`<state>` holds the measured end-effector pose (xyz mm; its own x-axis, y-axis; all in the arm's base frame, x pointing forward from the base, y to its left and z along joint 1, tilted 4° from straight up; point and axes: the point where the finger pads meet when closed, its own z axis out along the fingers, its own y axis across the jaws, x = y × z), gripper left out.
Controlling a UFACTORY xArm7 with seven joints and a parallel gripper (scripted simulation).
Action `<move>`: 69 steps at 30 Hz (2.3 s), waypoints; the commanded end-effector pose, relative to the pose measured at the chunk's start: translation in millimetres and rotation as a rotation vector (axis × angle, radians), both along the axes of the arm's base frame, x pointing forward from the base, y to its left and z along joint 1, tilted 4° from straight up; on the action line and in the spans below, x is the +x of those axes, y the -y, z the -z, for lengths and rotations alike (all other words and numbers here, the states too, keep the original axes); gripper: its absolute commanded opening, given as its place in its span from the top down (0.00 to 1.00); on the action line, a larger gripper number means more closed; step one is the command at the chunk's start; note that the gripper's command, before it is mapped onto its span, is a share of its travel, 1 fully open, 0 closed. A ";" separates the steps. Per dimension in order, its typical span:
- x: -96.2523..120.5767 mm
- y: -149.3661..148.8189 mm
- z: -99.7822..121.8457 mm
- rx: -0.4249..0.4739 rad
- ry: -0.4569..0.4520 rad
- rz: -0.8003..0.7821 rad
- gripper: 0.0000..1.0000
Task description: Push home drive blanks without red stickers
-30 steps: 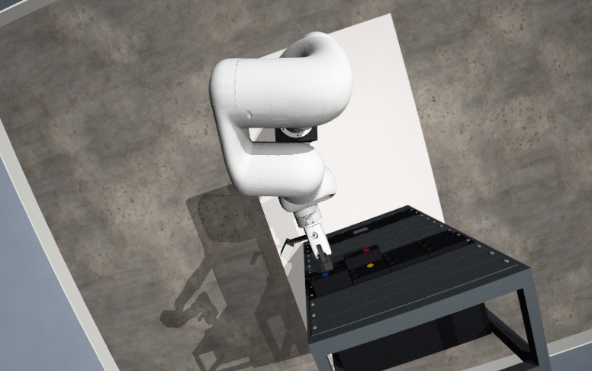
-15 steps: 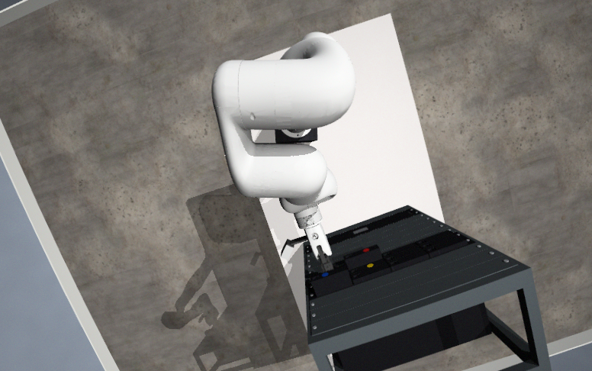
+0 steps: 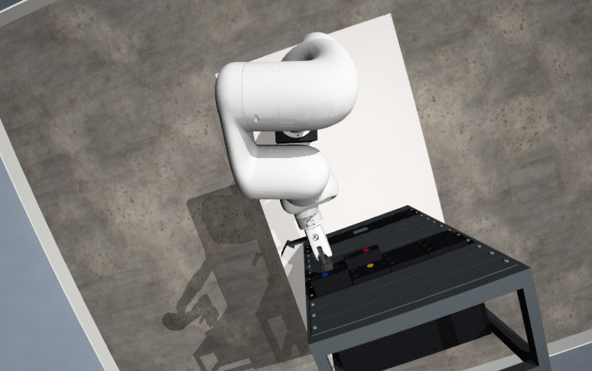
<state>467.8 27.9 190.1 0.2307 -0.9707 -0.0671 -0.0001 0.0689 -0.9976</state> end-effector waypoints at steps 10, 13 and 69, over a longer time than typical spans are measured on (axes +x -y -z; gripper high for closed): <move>3.1 -0.4 -2.2 0.001 0.005 0.000 1.00; 3.1 -0.4 -2.2 0.001 0.005 0.000 1.00; -89.8 21.7 -2.6 0.000 0.005 0.000 1.00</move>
